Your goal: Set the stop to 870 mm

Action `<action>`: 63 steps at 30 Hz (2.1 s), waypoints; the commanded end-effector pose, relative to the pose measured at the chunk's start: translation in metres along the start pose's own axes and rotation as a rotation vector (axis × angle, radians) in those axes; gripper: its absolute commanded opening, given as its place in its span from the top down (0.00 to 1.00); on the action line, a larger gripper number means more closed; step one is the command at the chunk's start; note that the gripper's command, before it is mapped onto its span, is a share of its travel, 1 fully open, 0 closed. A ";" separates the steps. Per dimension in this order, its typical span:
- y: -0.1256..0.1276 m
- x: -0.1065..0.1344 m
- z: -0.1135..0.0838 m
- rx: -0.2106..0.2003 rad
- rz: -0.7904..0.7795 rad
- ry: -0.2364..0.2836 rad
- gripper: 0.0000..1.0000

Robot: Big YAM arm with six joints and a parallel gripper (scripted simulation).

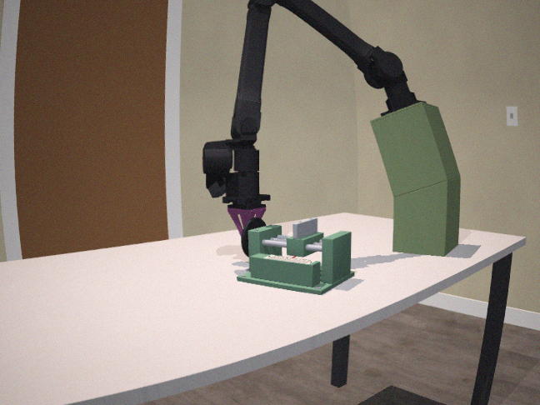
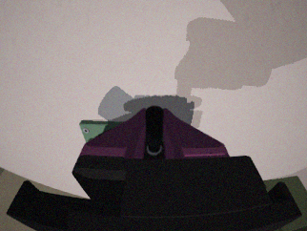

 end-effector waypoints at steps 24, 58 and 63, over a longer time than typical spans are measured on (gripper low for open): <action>0.031 0.001 0.031 0.016 -0.003 0.009 0.94; 0.067 -0.003 0.027 0.007 -0.001 0.004 0.94; 0.071 -0.005 0.025 -0.004 0.003 -0.006 0.94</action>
Point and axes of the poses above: the point where the finger pads meet when closed, its own z axis out along the fingers, its own y axis across the jaws, x = y × z, the point moved 7 cm from there along -z, back along the fingers, and after that the axes turned 5 degrees about -z, right-handed, at the moved point
